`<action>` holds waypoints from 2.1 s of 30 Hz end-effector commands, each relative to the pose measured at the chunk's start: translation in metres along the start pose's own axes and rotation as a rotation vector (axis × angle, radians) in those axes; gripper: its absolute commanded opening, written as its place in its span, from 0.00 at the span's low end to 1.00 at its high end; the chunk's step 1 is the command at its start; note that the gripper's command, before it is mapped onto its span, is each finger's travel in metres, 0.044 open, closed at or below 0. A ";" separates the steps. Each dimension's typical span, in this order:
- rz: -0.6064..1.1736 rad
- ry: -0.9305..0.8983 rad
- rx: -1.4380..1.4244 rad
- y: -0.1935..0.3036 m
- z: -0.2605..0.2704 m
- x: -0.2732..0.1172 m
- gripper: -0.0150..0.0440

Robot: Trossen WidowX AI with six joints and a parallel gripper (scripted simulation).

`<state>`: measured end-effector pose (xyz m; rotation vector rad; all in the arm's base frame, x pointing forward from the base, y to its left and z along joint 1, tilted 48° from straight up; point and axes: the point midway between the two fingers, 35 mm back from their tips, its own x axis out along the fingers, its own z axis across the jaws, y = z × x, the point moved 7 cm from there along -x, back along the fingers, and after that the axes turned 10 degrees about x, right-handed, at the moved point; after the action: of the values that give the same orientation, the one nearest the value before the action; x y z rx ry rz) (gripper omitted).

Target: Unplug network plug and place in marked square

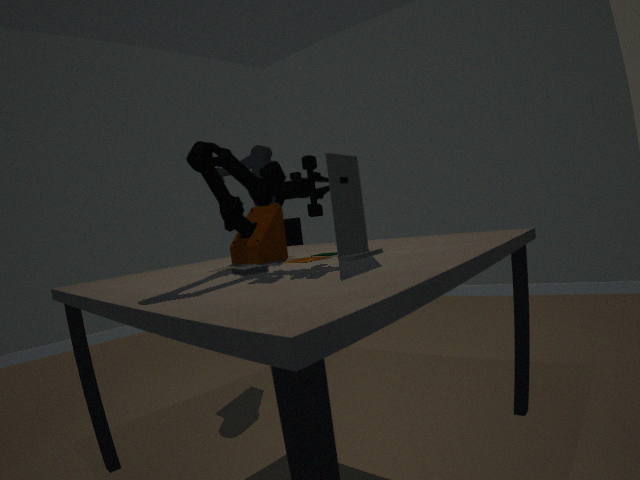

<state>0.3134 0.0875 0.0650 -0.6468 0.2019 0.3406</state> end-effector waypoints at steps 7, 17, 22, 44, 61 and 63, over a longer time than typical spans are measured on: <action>0.002 0.001 -0.004 0.002 -0.001 -0.007 0.25; 0.002 0.002 -0.004 0.003 -0.001 -0.013 0.25; 0.002 0.002 -0.004 0.004 -0.001 -0.016 0.25; 0.003 0.002 -0.004 0.007 -0.002 -0.029 0.25; 0.003 0.003 -0.004 0.009 -0.002 -0.038 0.25; 0.003 0.003 -0.004 0.009 -0.002 -0.040 0.25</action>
<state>0.2762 0.0842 0.0698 -0.6548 0.1998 0.3462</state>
